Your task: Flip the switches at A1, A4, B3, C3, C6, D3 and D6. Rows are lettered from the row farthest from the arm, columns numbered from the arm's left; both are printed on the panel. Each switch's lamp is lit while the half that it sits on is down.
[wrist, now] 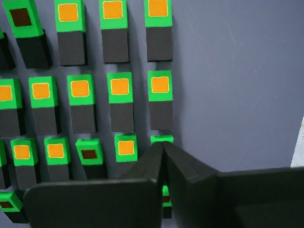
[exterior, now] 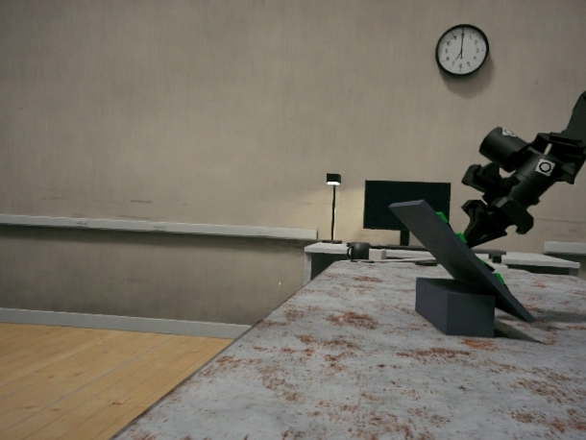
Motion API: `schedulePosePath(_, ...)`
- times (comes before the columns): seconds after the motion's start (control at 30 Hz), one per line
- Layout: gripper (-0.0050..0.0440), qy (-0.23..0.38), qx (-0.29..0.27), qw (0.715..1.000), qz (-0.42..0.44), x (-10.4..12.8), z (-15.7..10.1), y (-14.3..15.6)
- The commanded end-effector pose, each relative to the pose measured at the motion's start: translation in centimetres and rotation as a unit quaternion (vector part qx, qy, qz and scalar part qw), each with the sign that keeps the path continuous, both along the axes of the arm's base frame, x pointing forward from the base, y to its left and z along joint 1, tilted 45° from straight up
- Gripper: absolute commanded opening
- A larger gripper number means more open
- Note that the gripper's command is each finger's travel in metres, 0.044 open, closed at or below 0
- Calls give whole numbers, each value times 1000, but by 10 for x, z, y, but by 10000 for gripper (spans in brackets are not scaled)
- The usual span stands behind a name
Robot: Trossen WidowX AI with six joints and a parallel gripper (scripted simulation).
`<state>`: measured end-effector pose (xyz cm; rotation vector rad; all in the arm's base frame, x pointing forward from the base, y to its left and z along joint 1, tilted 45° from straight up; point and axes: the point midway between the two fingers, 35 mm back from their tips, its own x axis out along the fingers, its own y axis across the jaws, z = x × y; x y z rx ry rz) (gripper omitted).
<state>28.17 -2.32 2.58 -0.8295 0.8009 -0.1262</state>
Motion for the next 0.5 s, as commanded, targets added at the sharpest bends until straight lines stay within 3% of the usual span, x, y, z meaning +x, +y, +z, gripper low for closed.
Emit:
schedulePosePath(0.0, -50, -7, 2, 1000, 2, 6, 4, 1)
schedulePosePath(0.47, -50, -7, 1, 1000, 1, 7, 3, 0)
